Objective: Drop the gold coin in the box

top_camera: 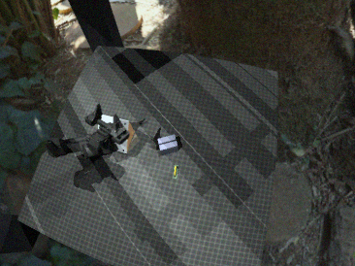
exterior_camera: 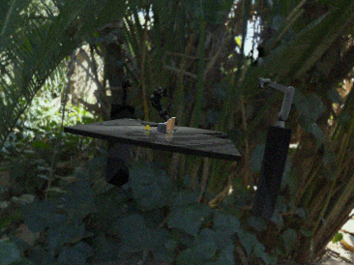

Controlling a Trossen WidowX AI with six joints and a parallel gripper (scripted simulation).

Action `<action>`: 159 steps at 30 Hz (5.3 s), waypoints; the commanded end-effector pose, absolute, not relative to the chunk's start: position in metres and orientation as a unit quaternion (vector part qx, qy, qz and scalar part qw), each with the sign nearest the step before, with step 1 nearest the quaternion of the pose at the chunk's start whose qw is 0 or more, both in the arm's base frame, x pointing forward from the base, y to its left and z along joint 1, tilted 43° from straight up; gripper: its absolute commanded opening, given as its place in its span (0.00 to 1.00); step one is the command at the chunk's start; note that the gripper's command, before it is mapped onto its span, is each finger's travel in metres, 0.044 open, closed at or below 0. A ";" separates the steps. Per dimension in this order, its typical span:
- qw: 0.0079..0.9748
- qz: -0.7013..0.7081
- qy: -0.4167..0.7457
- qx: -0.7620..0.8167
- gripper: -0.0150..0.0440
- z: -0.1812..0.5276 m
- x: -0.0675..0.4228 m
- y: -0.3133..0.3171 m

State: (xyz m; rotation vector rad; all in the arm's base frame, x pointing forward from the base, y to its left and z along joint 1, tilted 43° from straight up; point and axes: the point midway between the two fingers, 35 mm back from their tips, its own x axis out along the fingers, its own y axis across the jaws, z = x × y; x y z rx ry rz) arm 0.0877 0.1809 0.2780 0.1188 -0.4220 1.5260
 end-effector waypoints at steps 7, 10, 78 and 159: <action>0.809 0.570 -0.138 0.043 0.62 0.291 0.181 0.194; 0.859 0.504 -0.091 0.008 0.53 0.283 0.229 0.197; 0.213 0.339 0.568 -0.719 0.53 0.086 0.365 -0.014; 0.214 0.340 0.567 -0.719 0.25 0.115 0.362 0.012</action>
